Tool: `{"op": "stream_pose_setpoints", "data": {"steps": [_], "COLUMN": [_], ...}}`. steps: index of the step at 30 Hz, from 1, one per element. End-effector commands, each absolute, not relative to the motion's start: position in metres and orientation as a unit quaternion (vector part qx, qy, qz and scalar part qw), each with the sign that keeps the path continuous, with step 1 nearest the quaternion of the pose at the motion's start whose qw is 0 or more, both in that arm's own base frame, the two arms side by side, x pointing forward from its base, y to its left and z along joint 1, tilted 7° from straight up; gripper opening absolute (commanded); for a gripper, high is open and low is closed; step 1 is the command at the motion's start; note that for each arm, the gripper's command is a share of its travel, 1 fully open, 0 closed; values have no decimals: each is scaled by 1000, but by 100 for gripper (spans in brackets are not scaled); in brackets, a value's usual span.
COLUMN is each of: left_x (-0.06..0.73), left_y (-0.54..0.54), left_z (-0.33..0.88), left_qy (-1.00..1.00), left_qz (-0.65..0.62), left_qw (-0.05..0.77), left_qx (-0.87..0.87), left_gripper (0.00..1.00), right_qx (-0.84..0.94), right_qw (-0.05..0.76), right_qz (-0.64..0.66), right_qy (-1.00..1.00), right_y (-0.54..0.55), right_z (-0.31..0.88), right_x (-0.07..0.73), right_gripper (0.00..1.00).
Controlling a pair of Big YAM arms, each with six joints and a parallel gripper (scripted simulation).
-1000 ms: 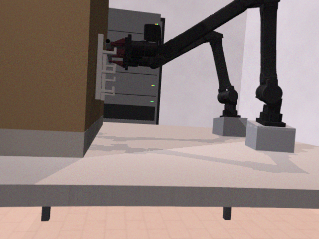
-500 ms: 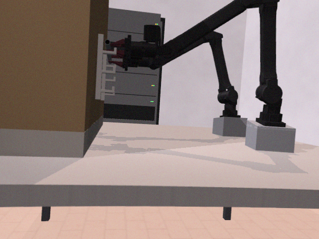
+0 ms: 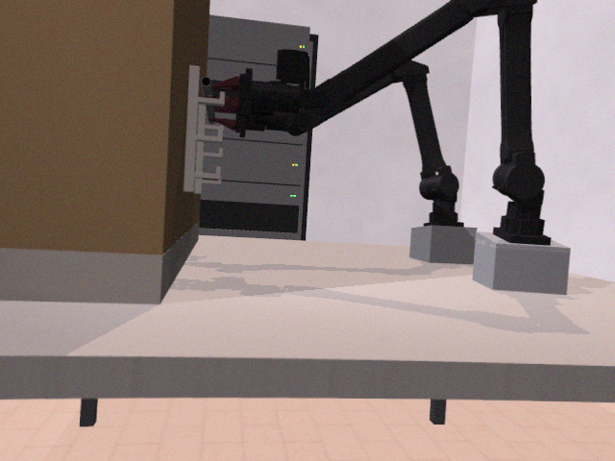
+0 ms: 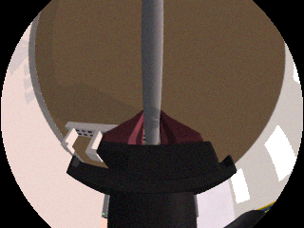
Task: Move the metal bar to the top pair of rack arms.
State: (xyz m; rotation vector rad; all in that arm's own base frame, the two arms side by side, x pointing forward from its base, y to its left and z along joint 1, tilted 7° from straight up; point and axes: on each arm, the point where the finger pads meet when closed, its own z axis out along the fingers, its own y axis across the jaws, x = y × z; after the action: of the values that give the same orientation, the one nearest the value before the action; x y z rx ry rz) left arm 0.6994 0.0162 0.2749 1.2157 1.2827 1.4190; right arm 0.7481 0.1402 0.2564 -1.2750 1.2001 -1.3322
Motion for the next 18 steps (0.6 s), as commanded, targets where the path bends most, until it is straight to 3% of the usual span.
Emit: {"op": "stream_pose_setpoints", "data": {"steps": [1,18], "left_x": [706,703], "left_y": [19,19], "left_z": [296,287], "left_qy": [501,501], "left_qz": [581,581], "left_qw": [438,438], "left_qx": [469,469], "left_gripper": [0,0], "right_qx": [-487,-487], "right_qw": [480,480], "right_qz": [-556,-556], "right_qy": [472,472], "right_y": [139,138], "right_z": [298,290], "right_x": [754,751], "right_gripper": [0,0]}}
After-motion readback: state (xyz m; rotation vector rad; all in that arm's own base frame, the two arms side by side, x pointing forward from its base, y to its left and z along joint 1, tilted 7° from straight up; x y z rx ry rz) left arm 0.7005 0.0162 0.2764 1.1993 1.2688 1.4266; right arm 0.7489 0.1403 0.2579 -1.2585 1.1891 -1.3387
